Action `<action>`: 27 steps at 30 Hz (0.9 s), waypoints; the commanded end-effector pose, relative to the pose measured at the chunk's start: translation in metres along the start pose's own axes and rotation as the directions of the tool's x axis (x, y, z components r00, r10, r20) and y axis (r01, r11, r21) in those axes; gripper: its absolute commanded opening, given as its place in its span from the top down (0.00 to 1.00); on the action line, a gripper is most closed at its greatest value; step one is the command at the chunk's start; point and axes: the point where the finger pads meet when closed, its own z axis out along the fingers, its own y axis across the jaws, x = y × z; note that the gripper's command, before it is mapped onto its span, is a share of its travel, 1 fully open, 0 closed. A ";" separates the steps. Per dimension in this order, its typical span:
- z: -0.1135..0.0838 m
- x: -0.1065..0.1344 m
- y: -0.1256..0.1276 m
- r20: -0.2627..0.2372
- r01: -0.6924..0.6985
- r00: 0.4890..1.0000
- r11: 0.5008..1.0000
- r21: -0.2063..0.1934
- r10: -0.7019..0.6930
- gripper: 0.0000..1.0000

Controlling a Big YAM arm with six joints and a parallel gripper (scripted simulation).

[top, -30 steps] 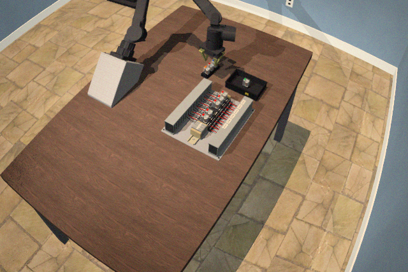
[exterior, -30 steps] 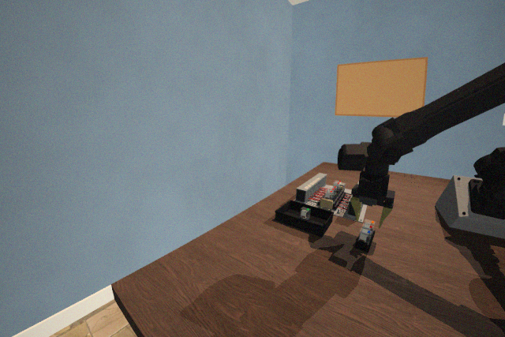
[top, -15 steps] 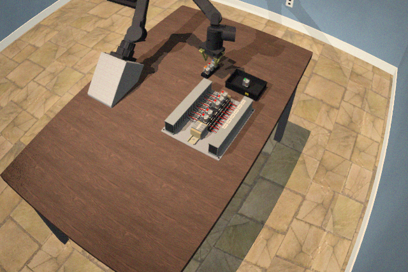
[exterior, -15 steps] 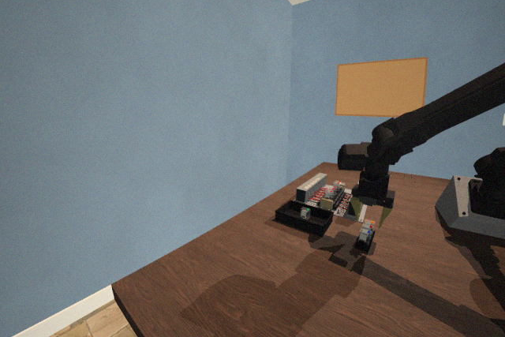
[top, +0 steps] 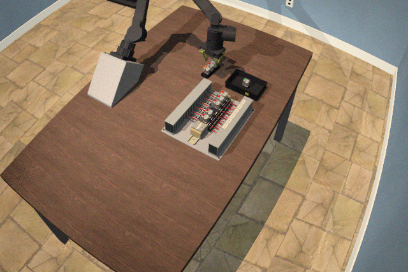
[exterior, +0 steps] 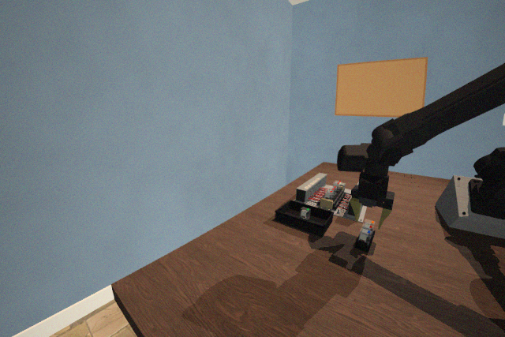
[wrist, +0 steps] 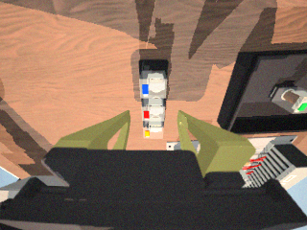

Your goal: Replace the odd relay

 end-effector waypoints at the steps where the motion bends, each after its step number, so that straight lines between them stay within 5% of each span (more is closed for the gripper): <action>1: 0.004 -0.003 -0.003 0.004 0.003 1.000 1.000 0.006 -0.003 0.41; 27: 0.030 -0.003 -0.003 0.004 0.002 1.000 1.000 0.006 -0.002 0.41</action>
